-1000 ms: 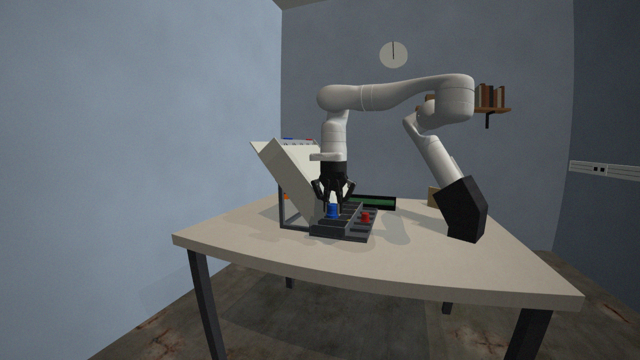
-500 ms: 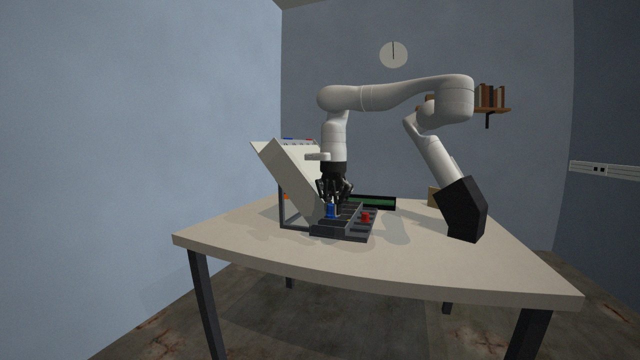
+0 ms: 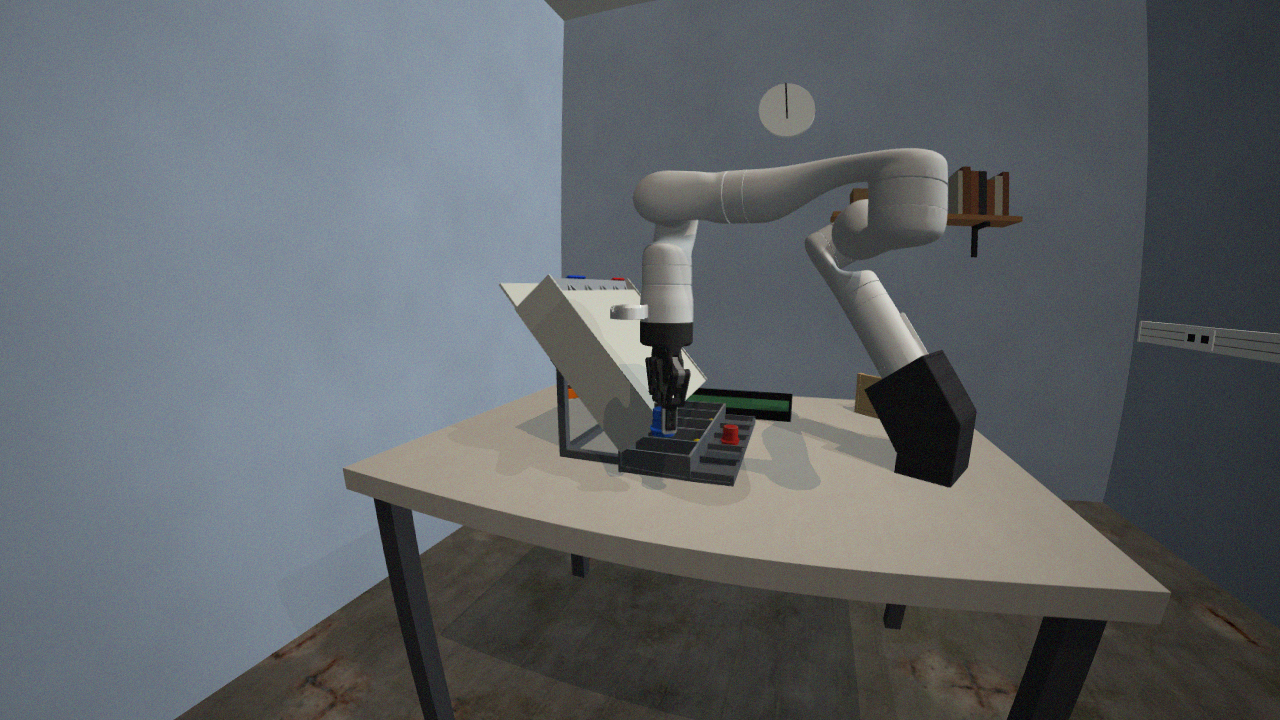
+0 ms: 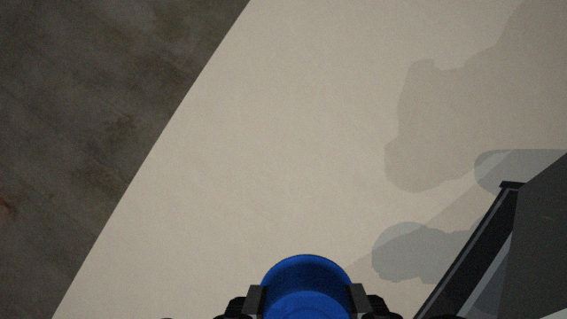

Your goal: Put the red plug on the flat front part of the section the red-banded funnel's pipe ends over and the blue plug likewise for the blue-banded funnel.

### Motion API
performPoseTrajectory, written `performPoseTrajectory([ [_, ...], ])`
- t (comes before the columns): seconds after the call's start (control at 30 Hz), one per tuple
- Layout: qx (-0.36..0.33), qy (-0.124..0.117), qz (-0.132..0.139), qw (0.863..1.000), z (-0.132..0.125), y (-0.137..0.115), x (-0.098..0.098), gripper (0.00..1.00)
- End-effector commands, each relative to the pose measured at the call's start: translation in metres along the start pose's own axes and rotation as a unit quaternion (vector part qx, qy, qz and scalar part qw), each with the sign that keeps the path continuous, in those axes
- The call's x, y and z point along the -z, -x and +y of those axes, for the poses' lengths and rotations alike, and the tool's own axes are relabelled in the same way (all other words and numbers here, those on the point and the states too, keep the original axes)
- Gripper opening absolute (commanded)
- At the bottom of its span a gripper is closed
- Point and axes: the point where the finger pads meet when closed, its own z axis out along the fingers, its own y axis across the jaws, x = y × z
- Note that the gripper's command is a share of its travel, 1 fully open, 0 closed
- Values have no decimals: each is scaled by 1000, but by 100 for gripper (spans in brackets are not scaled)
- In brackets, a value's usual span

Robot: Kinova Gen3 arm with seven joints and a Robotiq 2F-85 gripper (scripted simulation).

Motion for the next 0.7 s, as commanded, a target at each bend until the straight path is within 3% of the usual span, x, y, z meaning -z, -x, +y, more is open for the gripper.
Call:
performPoseTrajectory([
  [0.0,-6,2,-2,1000,0,1,1,0],
  [0.03,-141,2,-1,990,0,0,1,0],
  [0.13,-162,2,-1,987,0,0,1,0],
  [0.3,-244,4,-3,970,0,0,1,0],
  [0.57,-244,4,-3,970,0,0,1,0],
  [0.6,-300,4,-3,954,0,-1,1,0],
  [0.67,-300,4,-3,954,0,-1,1,0],
])
